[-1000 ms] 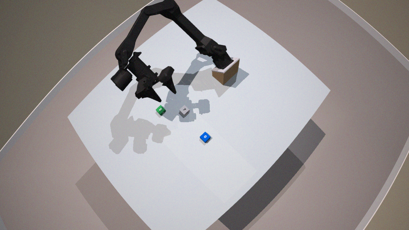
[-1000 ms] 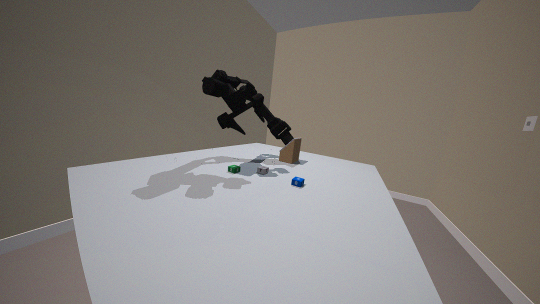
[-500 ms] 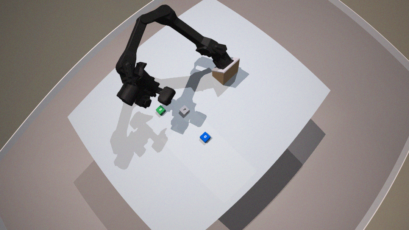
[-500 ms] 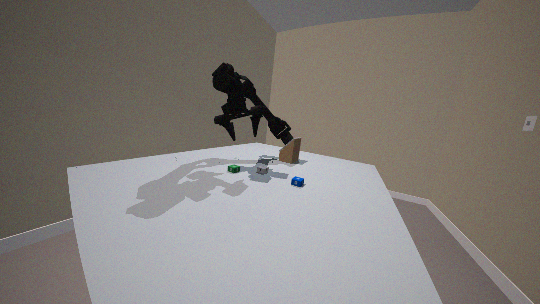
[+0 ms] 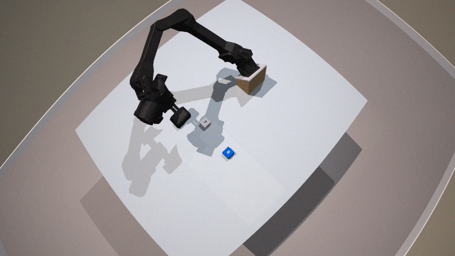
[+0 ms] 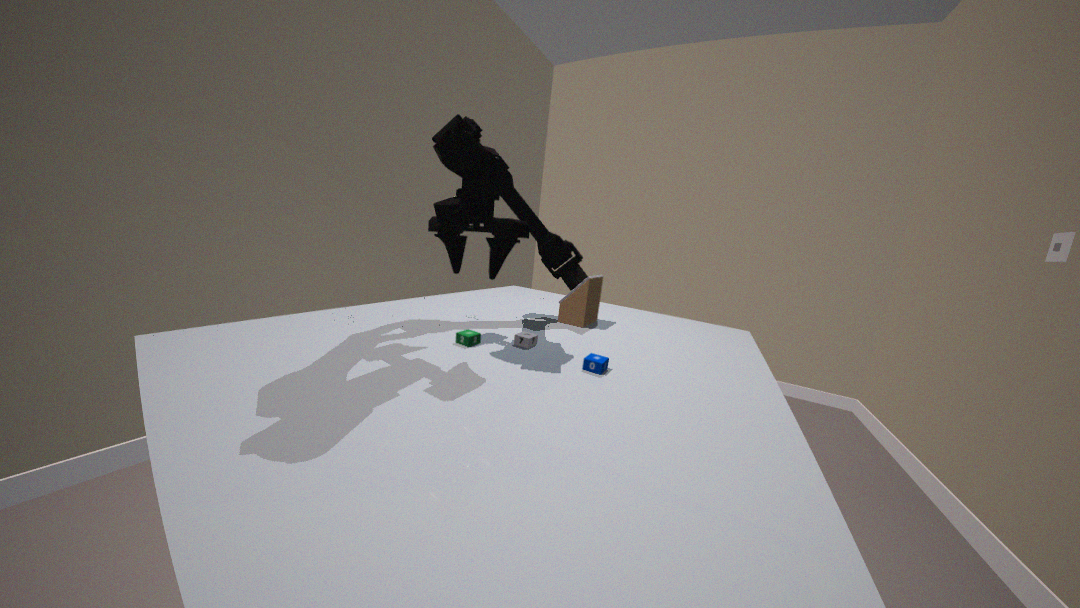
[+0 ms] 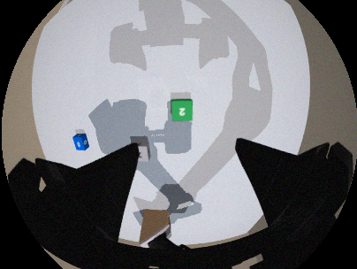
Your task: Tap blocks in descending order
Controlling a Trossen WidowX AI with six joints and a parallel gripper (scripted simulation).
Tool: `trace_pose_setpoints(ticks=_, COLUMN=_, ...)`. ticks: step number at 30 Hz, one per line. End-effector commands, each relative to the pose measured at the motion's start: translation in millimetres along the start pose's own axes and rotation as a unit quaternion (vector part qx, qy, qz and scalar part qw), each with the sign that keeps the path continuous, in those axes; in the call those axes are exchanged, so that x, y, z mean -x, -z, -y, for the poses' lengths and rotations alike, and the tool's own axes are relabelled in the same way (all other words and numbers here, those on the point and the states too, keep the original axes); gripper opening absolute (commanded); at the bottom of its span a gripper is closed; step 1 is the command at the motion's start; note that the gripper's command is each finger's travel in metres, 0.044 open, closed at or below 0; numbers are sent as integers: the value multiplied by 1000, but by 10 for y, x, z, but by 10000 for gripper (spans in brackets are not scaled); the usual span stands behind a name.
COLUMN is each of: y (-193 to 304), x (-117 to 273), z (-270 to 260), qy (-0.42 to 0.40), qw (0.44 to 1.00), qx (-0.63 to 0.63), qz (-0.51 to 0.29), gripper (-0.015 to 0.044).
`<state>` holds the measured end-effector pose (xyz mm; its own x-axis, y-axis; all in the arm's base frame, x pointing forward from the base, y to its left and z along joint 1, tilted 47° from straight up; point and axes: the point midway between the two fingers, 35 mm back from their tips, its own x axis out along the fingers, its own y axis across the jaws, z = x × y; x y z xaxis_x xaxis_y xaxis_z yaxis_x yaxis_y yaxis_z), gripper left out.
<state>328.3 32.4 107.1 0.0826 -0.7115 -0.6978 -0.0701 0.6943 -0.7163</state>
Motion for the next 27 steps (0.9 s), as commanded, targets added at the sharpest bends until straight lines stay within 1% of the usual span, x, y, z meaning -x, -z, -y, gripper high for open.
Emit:
trace_pose_setpoints(ticks=1, y=-26, x=24, z=11, qy=5, qw=1000, qx=-8, qz=6, gripper=400)
trace_pose_setpoints(ticks=17, y=-11, x=25, z=-10, qy=5, qw=1000, qx=-8, qz=6, gripper=400)
trace_pose_setpoints(ticks=19, y=109, x=35, z=-172, qy=3, qw=1000, qx=-7, qz=6, gripper=400)
trace_pose_setpoints(ticks=23, y=564, x=25, z=-612, qy=2, qw=1000, qx=-6, qz=5, gripper=400)
trace_pose_setpoints(ticks=25, y=717, x=9, z=-717, qy=3, qw=1000, qx=-6, qz=4, gripper=400)
trace_pose_setpoints(ticks=27, y=737, x=6, z=-729, qy=4, qw=1000, qx=-6, qz=4, gripper=400)
